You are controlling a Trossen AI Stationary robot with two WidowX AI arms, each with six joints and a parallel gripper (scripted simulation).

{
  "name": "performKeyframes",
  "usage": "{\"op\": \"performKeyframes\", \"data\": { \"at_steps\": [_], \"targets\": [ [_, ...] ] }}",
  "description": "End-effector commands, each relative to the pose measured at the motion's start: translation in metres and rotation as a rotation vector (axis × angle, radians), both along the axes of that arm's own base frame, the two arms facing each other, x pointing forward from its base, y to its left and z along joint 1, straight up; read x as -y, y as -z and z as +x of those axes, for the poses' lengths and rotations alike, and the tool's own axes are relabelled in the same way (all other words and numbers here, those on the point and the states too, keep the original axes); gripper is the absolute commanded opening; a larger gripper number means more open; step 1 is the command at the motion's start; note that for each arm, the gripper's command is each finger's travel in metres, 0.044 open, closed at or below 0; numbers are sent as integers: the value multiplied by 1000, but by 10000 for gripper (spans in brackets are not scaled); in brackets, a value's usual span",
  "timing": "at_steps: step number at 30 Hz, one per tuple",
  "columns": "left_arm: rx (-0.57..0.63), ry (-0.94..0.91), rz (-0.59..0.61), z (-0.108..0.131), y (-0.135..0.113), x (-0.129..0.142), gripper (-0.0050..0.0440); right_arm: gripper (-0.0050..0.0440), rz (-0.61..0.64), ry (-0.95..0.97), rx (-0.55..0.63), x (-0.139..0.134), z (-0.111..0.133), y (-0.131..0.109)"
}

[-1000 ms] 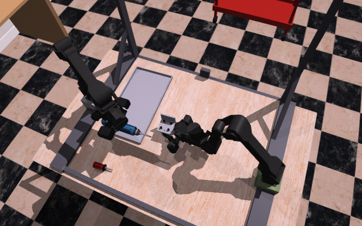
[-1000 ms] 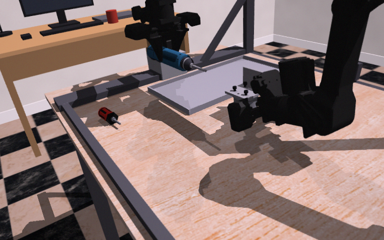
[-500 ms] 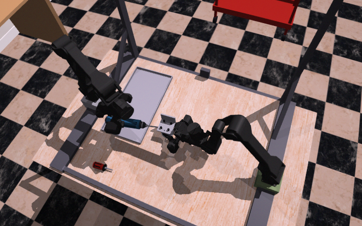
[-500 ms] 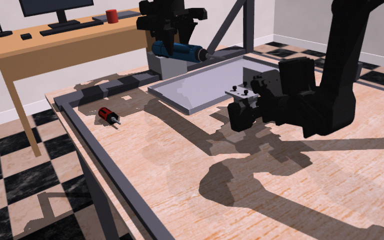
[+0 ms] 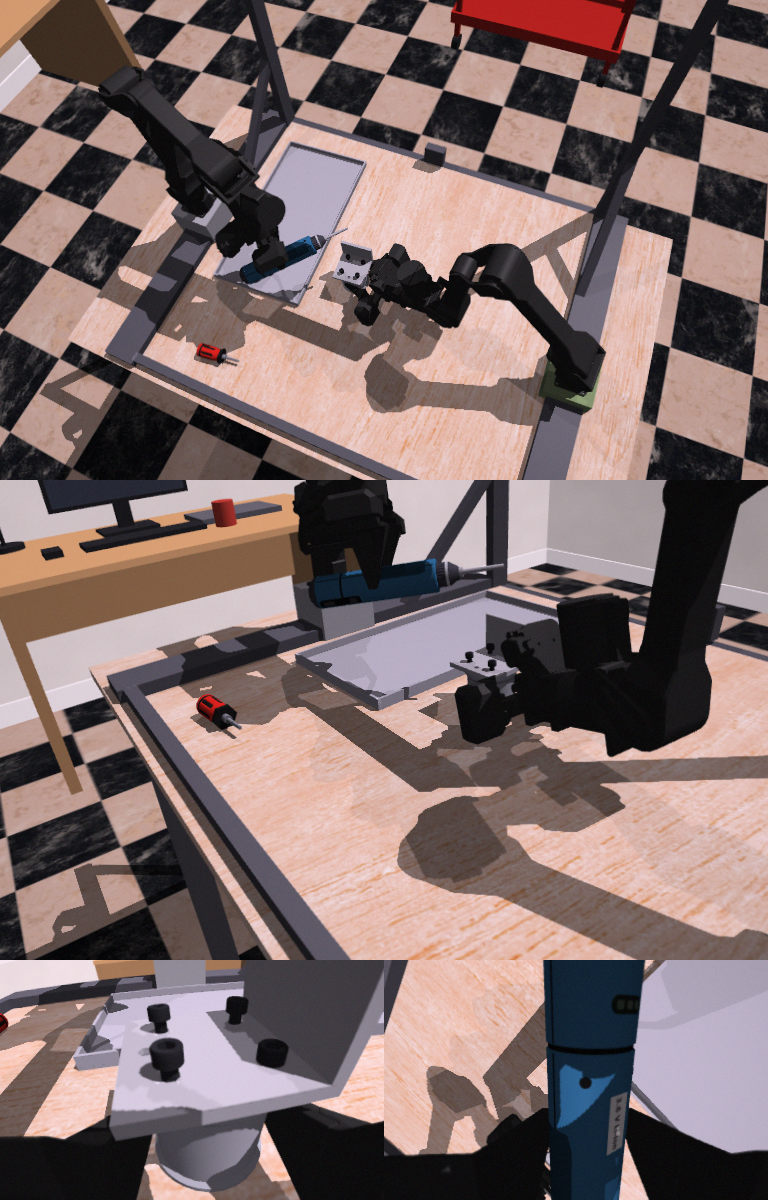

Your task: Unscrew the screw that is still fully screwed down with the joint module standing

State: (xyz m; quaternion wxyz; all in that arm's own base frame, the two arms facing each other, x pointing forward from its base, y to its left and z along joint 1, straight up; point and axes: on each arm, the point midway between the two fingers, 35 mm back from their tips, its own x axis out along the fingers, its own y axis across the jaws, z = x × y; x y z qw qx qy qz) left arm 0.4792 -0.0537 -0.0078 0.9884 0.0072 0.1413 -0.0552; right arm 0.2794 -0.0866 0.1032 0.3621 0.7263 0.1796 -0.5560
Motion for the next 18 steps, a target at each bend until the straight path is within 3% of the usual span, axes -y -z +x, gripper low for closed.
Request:
{"op": "performKeyframes", "data": {
  "at_steps": [1,7,9,18],
  "targets": [
    [28,0,-2,4,-12,0,244,163,-108,-184,131,-4,12,-17],
    [28,0,-2,4,-12,0,244,163,-261,-412,215,-13,21,-23],
    [28,0,-2,4,-12,0,244,163,-261,-412,215,-13,21,-23],
    [28,0,-2,4,-12,0,244,163,-550,-743,330,-30,29,-35]
  ]
}}
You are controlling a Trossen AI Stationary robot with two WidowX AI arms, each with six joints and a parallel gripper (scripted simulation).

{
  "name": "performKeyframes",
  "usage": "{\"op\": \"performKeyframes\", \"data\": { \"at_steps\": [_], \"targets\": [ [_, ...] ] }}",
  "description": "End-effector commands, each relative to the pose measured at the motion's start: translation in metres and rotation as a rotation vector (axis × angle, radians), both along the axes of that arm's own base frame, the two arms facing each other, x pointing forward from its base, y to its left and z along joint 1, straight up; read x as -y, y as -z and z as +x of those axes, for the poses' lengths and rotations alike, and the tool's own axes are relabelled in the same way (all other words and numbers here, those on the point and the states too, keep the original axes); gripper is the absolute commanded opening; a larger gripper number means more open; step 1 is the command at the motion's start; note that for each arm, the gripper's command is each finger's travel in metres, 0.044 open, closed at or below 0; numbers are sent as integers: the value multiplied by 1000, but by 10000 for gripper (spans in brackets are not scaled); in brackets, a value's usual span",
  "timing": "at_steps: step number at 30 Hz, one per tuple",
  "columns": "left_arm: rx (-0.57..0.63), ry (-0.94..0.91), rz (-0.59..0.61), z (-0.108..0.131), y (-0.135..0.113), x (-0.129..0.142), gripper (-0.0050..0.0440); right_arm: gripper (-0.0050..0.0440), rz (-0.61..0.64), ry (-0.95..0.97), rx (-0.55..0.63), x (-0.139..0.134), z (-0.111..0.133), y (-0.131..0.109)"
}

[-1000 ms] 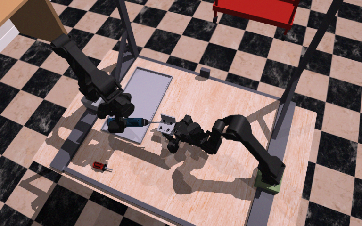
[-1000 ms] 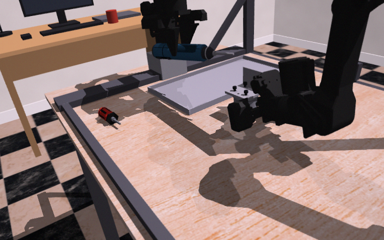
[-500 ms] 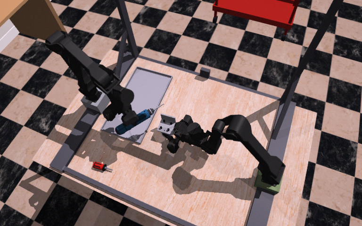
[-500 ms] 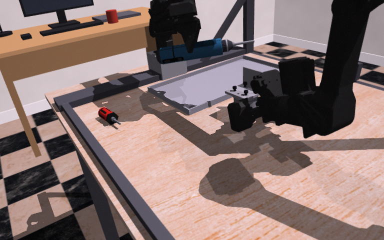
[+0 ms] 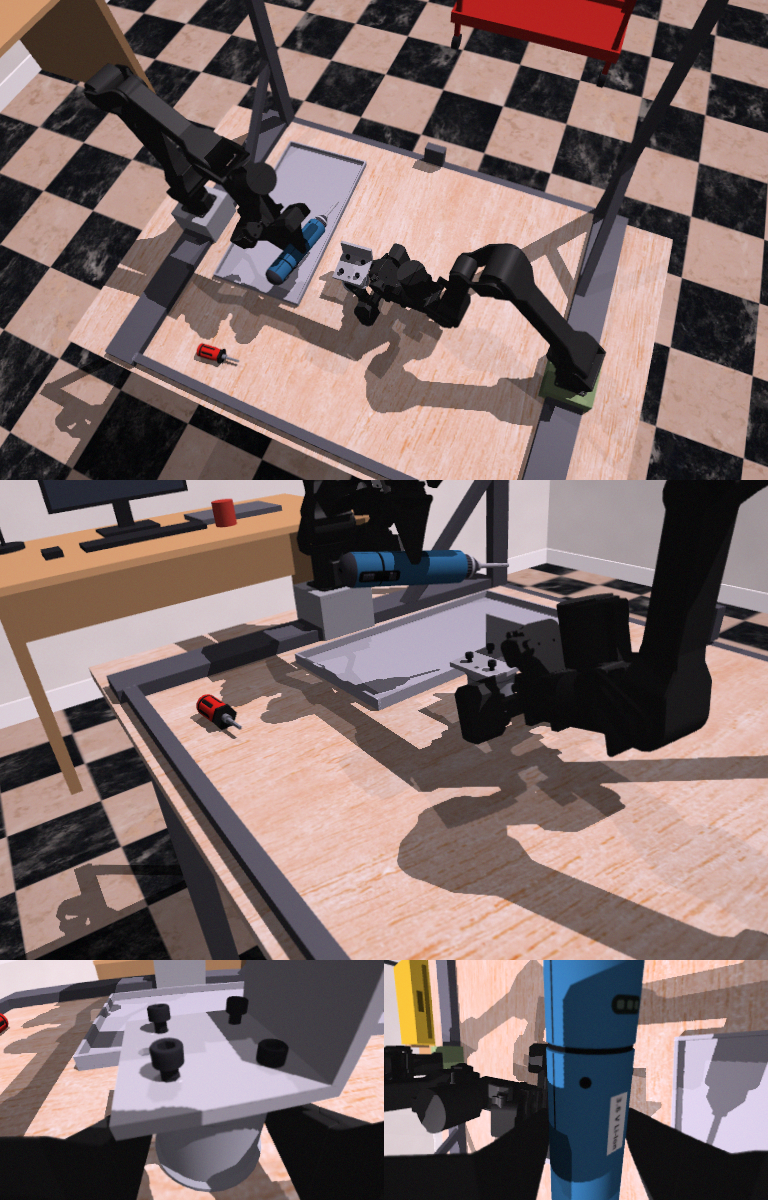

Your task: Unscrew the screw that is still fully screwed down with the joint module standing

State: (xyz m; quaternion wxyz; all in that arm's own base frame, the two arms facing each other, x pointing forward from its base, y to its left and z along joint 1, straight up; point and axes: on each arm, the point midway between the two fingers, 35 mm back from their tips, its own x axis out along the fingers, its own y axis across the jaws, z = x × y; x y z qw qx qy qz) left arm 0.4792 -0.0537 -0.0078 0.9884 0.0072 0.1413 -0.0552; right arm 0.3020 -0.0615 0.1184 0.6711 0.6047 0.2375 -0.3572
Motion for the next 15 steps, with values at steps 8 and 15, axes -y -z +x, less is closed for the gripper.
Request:
{"op": "performKeyframes", "data": {
  "at_steps": [8,15],
  "targets": [
    [28,0,-2,4,-12,0,244,163,-326,-297,197,-16,7,-28],
    [28,0,-2,4,-12,0,244,163,-615,-481,295,-30,3,-40]
  ]
}}
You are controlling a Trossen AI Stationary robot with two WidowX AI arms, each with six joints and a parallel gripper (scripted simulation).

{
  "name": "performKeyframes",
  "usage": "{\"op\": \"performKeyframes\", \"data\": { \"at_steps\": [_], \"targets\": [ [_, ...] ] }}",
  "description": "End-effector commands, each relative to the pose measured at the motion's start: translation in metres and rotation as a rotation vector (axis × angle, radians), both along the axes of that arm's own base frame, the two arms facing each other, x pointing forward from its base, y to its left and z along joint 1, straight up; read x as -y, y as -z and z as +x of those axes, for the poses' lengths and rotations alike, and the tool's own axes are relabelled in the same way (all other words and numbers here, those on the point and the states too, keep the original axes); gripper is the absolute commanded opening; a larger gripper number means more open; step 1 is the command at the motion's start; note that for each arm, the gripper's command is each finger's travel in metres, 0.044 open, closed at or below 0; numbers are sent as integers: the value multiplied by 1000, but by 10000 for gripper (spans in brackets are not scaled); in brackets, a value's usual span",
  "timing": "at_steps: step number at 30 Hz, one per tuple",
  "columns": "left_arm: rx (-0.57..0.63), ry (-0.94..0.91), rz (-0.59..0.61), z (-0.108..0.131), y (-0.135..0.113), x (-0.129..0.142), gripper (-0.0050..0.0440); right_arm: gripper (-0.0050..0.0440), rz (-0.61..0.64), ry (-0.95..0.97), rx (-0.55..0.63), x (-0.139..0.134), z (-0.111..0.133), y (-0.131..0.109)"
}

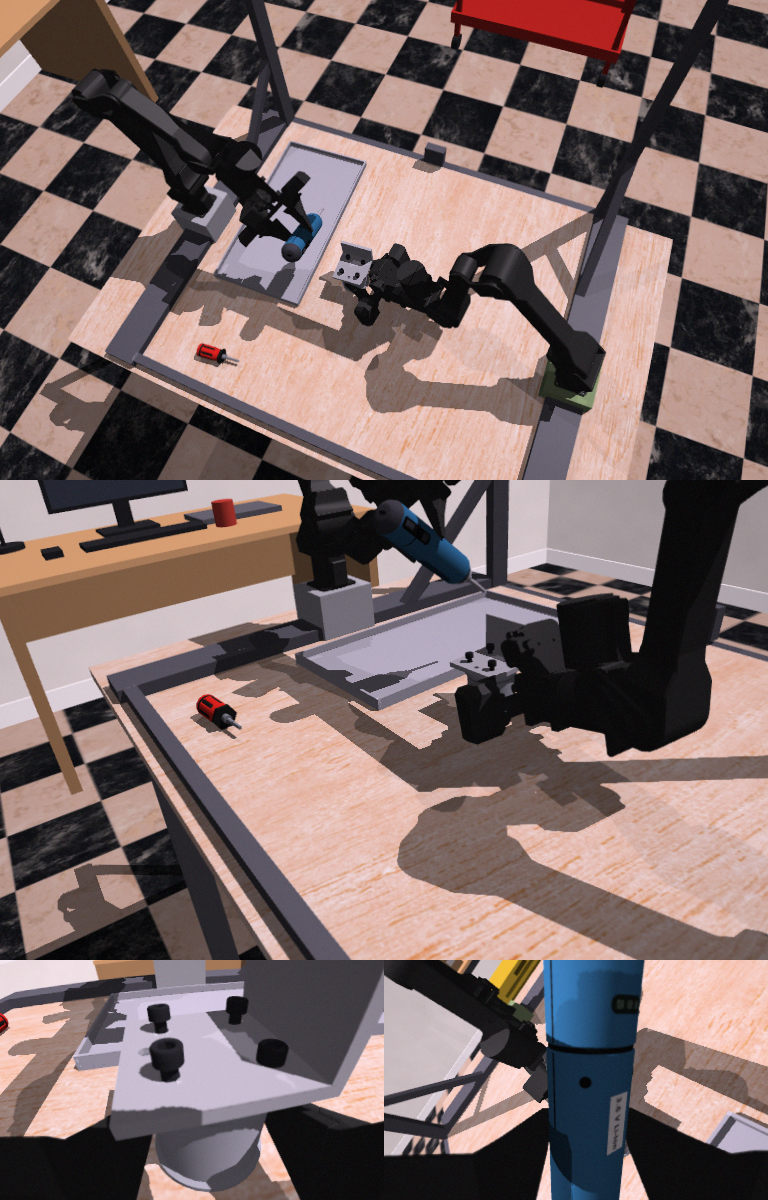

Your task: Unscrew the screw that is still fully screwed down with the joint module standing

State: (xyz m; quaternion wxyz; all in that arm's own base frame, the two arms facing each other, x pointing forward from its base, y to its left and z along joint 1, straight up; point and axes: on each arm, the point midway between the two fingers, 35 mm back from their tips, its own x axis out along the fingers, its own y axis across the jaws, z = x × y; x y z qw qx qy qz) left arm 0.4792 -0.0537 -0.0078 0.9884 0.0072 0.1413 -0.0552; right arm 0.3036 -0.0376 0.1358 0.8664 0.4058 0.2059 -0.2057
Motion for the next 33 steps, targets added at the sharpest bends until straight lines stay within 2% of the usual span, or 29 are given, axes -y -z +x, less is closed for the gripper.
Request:
{"op": "performKeyframes", "data": {
  "at_steps": [1,8,10,15,20,25,33],
  "targets": [
    [28,0,-2,4,-12,0,244,163,-175,-111,139,-8,0,-24],
    [28,0,-2,4,-12,0,244,163,-455,-234,235,-20,-10,-32],
    [28,0,-2,4,-12,0,244,163,-455,-234,235,-20,-10,-32],
    [28,0,-2,4,-12,0,244,163,-658,-285,317,-27,-20,-42],
    [28,0,-2,4,-12,0,244,163,-803,-305,391,-35,-22,-60],
    [28,0,-2,4,-12,0,244,163,-871,-336,382,-39,-21,-58],
    [28,0,-2,4,-12,0,244,163,-874,-330,396,-38,-20,-64]
  ]
}}
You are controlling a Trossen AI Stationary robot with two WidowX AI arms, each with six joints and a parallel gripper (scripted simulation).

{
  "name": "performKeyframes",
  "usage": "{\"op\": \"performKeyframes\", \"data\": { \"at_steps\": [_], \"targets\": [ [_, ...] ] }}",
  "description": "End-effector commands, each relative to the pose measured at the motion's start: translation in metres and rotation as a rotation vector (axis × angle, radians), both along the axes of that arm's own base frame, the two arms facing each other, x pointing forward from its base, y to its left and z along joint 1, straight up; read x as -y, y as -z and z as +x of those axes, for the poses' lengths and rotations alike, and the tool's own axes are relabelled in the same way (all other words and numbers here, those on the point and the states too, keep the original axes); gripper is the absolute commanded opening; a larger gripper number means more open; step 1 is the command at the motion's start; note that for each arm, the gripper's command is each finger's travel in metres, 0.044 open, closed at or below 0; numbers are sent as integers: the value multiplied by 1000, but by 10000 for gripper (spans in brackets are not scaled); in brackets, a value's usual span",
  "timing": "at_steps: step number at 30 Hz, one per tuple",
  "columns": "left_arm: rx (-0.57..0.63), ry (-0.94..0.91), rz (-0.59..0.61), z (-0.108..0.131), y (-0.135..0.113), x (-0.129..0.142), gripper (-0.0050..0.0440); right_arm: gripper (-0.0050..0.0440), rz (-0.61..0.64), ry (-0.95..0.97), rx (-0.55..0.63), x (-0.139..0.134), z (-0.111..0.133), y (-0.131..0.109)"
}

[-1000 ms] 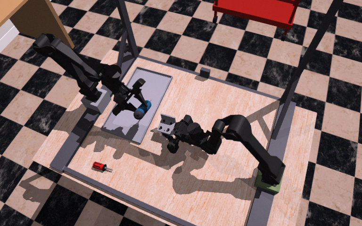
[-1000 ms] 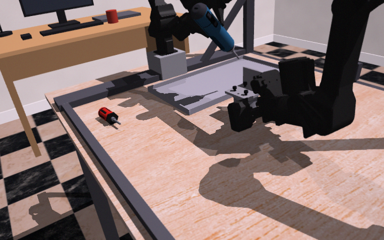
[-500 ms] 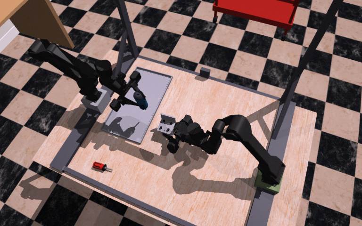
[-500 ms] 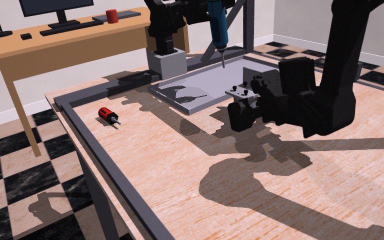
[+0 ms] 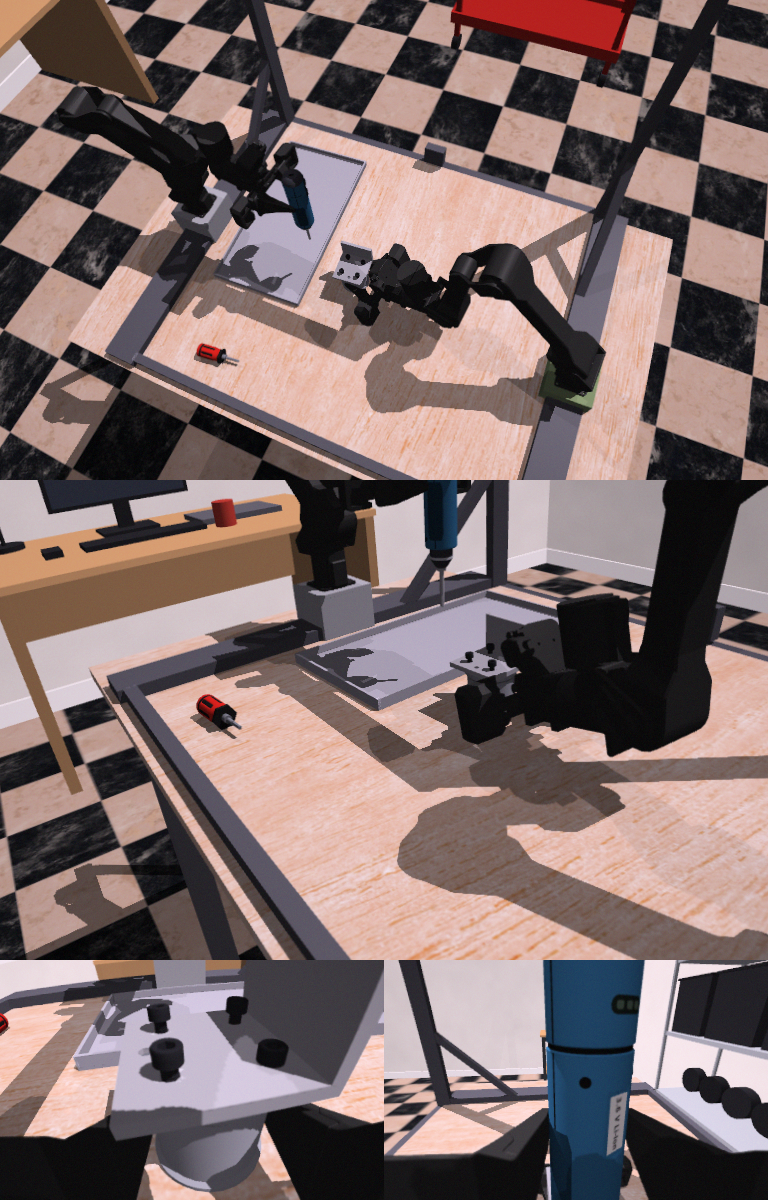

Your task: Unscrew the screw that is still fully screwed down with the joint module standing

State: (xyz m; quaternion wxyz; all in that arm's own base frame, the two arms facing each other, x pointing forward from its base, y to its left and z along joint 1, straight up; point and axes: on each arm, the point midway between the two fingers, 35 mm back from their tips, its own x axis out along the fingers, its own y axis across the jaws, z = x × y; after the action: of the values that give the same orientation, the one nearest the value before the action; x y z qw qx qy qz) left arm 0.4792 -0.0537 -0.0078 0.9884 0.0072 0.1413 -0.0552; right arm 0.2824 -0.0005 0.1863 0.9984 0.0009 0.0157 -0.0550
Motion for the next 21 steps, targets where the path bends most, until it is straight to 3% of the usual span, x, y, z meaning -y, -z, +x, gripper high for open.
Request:
{"op": "performKeyframes", "data": {
  "at_steps": [1,6,21],
  "targets": [
    [28,0,-2,4,-12,0,244,163,-7,-5,43,-1,1,-14],
    [37,0,-3,2,-16,0,244,163,-5,-3,54,-2,4,-24],
    [28,0,-2,3,-11,0,244,163,-5,-2,50,-3,36,-11]
  ]
}}
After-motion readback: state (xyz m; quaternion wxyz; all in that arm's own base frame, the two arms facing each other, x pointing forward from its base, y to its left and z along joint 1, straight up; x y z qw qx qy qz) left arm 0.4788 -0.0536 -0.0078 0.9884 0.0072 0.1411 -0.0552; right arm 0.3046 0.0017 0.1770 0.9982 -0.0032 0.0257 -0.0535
